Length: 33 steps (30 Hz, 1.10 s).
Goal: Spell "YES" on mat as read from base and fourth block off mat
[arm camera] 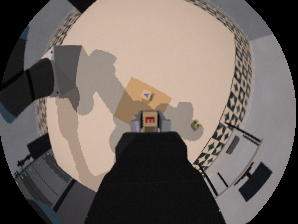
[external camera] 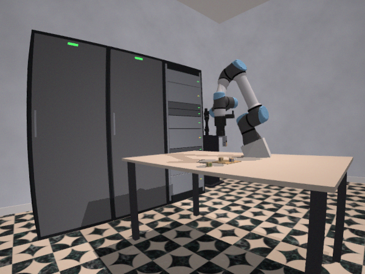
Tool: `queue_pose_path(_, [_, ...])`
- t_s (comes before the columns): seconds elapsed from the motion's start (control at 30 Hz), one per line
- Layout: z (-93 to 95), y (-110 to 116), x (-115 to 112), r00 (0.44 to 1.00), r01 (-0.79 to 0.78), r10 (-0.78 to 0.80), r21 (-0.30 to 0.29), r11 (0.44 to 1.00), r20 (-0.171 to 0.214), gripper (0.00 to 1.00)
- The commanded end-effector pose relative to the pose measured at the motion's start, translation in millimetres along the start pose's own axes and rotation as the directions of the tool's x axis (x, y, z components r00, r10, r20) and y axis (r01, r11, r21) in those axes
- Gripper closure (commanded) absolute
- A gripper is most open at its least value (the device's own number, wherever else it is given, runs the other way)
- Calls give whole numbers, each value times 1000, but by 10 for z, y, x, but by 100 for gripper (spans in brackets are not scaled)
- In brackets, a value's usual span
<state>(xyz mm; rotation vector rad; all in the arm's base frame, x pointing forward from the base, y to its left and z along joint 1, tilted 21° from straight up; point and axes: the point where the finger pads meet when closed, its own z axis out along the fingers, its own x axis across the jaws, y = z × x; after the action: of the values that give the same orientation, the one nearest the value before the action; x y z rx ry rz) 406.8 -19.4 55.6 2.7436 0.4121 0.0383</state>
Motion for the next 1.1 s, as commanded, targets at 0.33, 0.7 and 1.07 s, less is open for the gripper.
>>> queue_pose_path(0.33, [11, -15, -201, 947, -322, 322, -1, 947, -3, 51])
queue_pose_path(0.7, [15, -20, -243, 924, -383, 383, -1, 924, -3, 51])
queue_pose_path(1.07, [11, -16, -236, 923, -385, 385, -1, 923, -4, 51])
